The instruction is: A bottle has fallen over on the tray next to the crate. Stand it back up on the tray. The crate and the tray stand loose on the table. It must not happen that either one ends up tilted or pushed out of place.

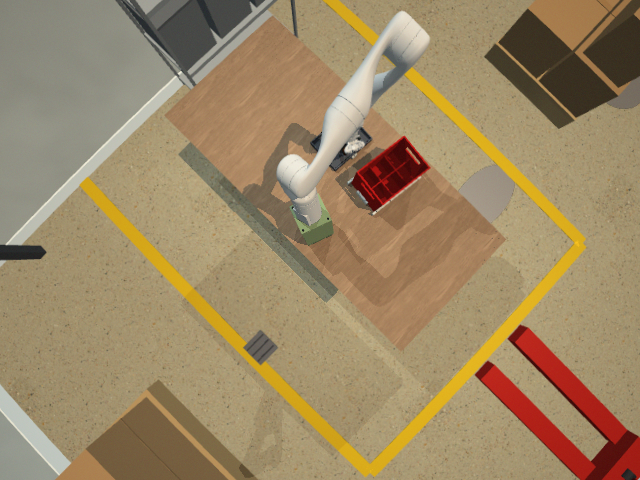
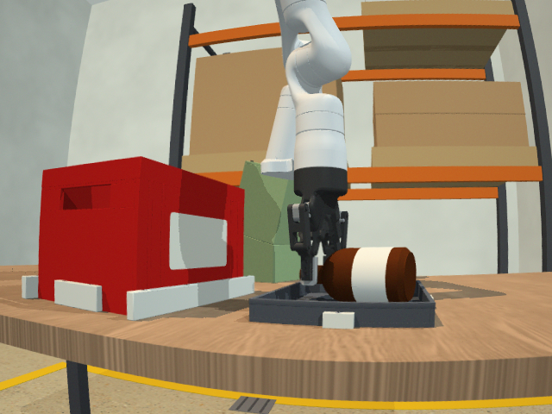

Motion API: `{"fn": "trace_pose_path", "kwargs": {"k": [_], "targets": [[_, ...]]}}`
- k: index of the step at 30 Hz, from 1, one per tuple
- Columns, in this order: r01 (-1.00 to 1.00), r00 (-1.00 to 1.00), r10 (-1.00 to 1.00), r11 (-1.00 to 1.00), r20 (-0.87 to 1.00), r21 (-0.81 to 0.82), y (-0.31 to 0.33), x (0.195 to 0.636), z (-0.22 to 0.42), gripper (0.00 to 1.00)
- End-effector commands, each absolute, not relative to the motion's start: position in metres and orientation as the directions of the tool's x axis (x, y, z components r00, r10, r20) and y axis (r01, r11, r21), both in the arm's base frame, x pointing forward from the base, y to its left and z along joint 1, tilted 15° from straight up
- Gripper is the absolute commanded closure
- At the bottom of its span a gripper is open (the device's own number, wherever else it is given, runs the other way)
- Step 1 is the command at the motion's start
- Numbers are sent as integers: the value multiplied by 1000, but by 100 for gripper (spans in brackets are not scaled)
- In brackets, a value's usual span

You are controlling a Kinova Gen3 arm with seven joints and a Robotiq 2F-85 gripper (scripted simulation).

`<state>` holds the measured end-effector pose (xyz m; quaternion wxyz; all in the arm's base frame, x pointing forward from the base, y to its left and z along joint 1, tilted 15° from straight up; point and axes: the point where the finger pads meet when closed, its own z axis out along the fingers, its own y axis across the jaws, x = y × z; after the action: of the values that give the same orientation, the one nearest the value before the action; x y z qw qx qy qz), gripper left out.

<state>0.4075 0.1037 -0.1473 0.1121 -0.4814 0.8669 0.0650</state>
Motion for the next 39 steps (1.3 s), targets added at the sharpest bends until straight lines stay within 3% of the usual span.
{"fn": "trace_pose_path", "kwargs": {"k": [1, 11, 12, 39], "targets": [[-849, -511, -820, 528, -257, 4, 104, 408, -147, 36], [-849, -511, -820, 528, -257, 4, 104, 408, -147, 36], [-849, -511, -820, 528, -257, 4, 104, 408, -147, 100], [-849, -511, -820, 528, -257, 4, 104, 408, -147, 100]]}}
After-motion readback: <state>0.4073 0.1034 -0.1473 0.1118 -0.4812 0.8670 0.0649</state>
